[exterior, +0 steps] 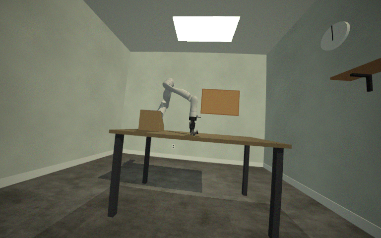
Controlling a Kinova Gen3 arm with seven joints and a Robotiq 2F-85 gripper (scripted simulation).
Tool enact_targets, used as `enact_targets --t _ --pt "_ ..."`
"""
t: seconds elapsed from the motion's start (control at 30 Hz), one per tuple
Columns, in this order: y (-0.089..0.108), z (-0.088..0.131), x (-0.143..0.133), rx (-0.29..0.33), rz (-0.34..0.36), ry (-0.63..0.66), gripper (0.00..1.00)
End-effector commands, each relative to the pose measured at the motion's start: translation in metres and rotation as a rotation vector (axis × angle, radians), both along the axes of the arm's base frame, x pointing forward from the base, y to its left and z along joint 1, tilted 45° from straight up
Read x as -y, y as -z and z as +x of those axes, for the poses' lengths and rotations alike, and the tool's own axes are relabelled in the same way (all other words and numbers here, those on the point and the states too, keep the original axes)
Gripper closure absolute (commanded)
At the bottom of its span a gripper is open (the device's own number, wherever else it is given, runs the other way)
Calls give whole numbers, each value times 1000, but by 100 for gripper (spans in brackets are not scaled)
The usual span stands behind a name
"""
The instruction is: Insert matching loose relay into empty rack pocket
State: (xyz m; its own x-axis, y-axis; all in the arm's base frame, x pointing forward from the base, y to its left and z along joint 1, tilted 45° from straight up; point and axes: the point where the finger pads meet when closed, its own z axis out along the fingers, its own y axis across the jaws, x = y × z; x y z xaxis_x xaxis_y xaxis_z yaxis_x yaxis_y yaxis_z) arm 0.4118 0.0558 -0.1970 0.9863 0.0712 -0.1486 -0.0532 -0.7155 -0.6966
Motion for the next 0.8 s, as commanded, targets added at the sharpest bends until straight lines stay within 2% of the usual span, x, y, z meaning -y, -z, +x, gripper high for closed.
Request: enact_targets --t 0.0,0.27,0.3,0.77 --pt "2 0 -1 1 -3 3 47" --pt "2 0 -1 1 -3 3 47" --pt "2 0 -1 1 -3 3 100" --pt "2 0 -1 1 -3 3 100"
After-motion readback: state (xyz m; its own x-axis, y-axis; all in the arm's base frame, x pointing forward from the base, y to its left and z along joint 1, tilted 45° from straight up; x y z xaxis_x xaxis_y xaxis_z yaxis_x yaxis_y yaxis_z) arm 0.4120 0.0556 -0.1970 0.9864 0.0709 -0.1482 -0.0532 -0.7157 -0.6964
